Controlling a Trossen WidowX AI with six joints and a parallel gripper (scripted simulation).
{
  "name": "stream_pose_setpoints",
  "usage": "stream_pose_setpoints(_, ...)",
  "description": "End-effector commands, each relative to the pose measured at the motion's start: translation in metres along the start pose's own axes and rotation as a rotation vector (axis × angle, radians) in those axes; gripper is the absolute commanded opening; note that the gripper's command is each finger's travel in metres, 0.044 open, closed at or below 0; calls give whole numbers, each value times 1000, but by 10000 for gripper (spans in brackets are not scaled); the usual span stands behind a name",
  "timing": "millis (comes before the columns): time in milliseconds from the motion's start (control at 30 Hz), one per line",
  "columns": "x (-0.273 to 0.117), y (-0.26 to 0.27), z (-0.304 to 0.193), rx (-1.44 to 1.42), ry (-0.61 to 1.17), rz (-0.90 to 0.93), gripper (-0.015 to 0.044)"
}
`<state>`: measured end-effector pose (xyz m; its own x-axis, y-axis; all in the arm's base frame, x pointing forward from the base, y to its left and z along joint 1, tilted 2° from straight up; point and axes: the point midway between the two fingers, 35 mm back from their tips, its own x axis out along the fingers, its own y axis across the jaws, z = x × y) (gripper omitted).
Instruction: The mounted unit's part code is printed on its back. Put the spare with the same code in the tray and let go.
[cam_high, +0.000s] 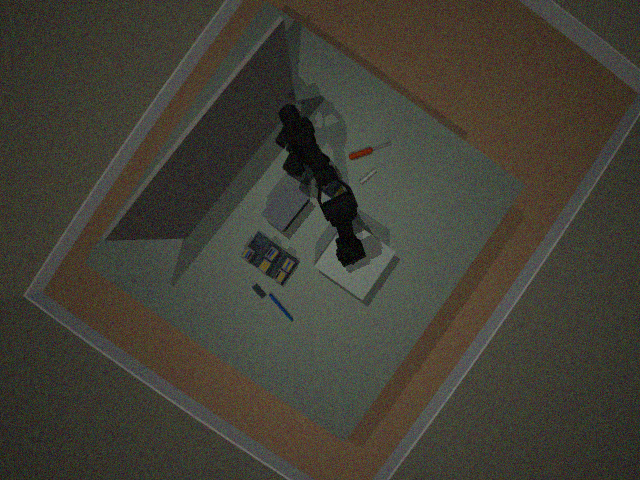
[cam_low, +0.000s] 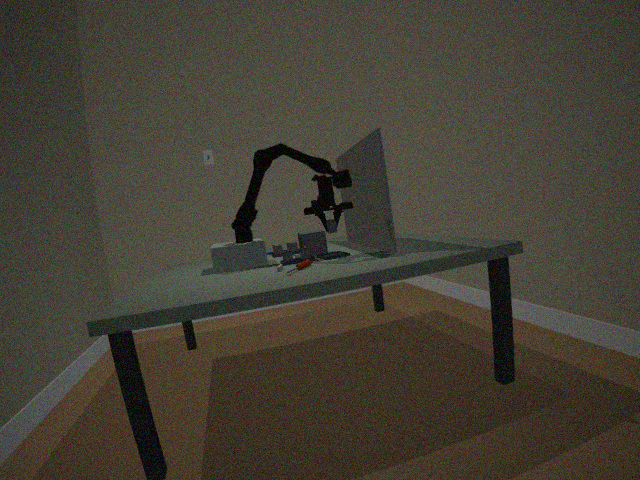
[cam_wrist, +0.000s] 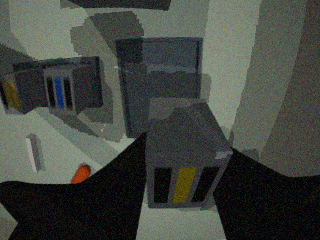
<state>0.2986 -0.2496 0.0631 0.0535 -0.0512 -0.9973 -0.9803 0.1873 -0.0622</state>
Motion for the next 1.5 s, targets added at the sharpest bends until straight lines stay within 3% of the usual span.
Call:
stream_pose_setpoints(0, 5, 1, 1, -6, -4, 0, 0)
stream_pose_setpoints(1467, 55, 4, 3, -6, -4, 0, 0)
